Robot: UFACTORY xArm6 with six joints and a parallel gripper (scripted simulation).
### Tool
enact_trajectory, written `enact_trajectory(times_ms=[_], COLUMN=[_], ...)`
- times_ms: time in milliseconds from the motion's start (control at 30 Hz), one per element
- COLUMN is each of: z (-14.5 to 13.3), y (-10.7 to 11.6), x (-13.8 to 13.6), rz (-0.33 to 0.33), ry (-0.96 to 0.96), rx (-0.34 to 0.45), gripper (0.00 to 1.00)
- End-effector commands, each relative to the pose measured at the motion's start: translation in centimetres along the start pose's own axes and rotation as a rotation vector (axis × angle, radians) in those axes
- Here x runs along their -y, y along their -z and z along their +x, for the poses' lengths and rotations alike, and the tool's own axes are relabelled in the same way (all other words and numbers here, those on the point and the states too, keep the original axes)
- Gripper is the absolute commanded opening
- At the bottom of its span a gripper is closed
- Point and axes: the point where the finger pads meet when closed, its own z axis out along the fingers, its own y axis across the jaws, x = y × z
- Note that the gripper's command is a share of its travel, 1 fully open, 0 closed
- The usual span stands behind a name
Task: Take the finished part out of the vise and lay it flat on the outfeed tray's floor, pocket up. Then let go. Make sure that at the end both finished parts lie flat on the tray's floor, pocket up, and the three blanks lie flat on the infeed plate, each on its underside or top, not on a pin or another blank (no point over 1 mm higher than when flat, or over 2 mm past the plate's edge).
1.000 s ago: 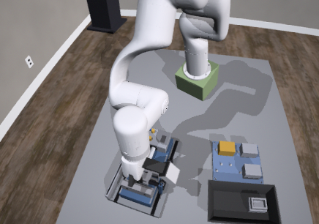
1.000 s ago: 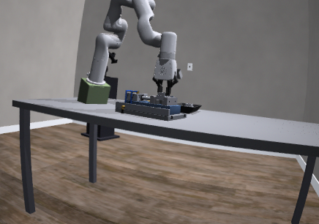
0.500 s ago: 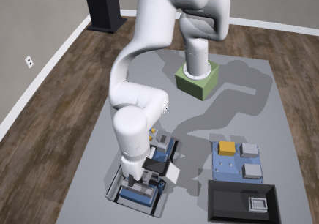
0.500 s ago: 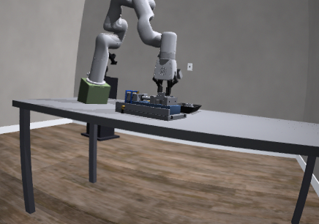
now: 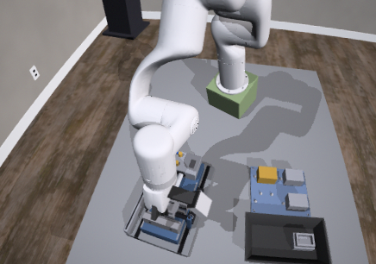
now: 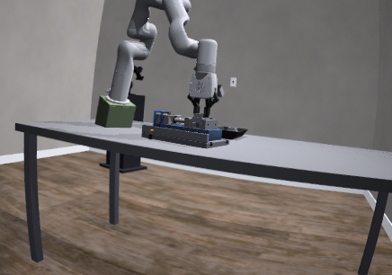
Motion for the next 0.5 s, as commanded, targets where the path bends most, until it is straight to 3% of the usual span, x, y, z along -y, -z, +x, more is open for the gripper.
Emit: enact_trajectory(times_ms=[0,467], z=[-0.02,-0.02], y=[0.15,0.82], x=[-0.15,-0.15], rz=[-0.004,-0.004], ry=[0.000,0.000], rx=[0.000,0.000], gripper=[0.00,0.00])
